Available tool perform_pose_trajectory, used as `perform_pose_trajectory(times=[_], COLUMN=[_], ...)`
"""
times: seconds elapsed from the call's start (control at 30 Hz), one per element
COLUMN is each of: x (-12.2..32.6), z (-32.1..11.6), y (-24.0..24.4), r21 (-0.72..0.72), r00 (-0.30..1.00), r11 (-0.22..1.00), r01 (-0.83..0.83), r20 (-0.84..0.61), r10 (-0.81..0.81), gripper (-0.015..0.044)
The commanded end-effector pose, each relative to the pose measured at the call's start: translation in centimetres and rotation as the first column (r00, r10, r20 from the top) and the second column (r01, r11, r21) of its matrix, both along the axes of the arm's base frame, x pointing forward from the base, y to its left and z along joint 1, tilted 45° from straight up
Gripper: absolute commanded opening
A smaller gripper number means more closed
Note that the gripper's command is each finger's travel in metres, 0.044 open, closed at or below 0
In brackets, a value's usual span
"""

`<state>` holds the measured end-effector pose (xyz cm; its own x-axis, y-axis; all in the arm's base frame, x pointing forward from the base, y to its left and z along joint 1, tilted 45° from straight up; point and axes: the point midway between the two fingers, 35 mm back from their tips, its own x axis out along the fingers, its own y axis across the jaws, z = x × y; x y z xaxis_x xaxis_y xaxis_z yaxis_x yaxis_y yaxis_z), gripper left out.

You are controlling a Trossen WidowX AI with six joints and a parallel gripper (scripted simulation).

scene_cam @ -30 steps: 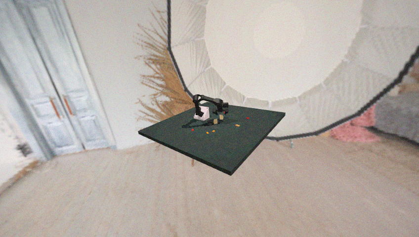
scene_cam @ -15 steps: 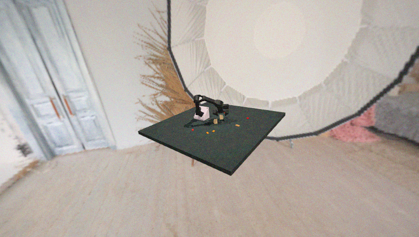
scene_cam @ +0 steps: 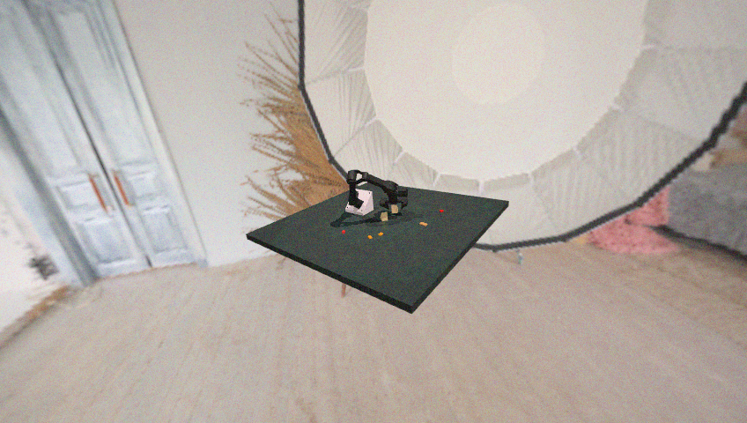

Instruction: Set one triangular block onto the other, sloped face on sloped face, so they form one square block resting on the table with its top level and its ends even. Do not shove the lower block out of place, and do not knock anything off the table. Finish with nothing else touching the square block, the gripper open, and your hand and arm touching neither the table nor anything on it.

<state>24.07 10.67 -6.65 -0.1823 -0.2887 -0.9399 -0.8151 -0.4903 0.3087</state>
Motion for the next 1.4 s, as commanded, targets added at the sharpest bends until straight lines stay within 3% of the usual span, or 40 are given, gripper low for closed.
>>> perform_pose_trajectory(times=[0.0, 0.33, 0.67, 0.87, 1.03, 1.37], x=[-0.3, -0.8, -0.8, -0.8, -0.8, -1.0], z=[-0.6, -1.8, -1.8, -1.8, -1.6, -1.6], y=[-0.3, -0.8, -0.8, -0.8, -0.6, -0.4], r21=[-0.006, -0.006, -0.006, -0.006, -0.005, -0.039], r00=[1.000, 1.000, 1.000, 1.000, 1.000, 1.000], r11=[1.000, 1.000, 1.000, 1.000, 1.000, 0.999], r01=[-0.005, -0.005, -0.005, -0.005, -0.002, -0.015], r20=[-0.006, -0.007, -0.007, -0.007, -0.006, 0.011], r10=[0.005, 0.005, 0.005, 0.005, 0.002, 0.015], gripper=[0.0440, 0.0440, 0.0177, 0.0138, 0.0006, 0.0000])
